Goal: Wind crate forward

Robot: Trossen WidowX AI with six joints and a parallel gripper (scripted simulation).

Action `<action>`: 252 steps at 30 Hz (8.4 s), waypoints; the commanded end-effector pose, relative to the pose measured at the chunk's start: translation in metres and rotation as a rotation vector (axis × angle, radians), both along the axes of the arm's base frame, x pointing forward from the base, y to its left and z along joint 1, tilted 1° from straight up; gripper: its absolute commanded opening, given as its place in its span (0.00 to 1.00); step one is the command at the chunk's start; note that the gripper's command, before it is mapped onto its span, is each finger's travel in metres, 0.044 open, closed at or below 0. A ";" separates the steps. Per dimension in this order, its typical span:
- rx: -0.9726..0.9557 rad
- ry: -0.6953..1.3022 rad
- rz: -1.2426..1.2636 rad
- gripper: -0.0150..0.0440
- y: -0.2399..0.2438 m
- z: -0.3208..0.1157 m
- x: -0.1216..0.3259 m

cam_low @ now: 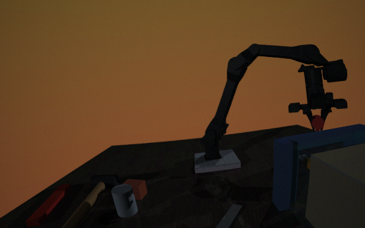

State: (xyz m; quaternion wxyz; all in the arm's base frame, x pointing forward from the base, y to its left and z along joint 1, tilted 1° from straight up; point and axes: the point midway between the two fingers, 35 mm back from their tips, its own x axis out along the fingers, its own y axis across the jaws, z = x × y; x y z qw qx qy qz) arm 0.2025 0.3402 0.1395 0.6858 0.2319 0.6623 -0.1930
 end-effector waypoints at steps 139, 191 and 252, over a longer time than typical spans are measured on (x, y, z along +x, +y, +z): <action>-0.025 0.045 0.023 0.25 -0.172 -0.009 -0.076; -0.028 0.039 0.023 0.25 -0.199 -0.009 -0.002; -0.024 0.033 0.023 0.25 -0.153 -0.006 0.076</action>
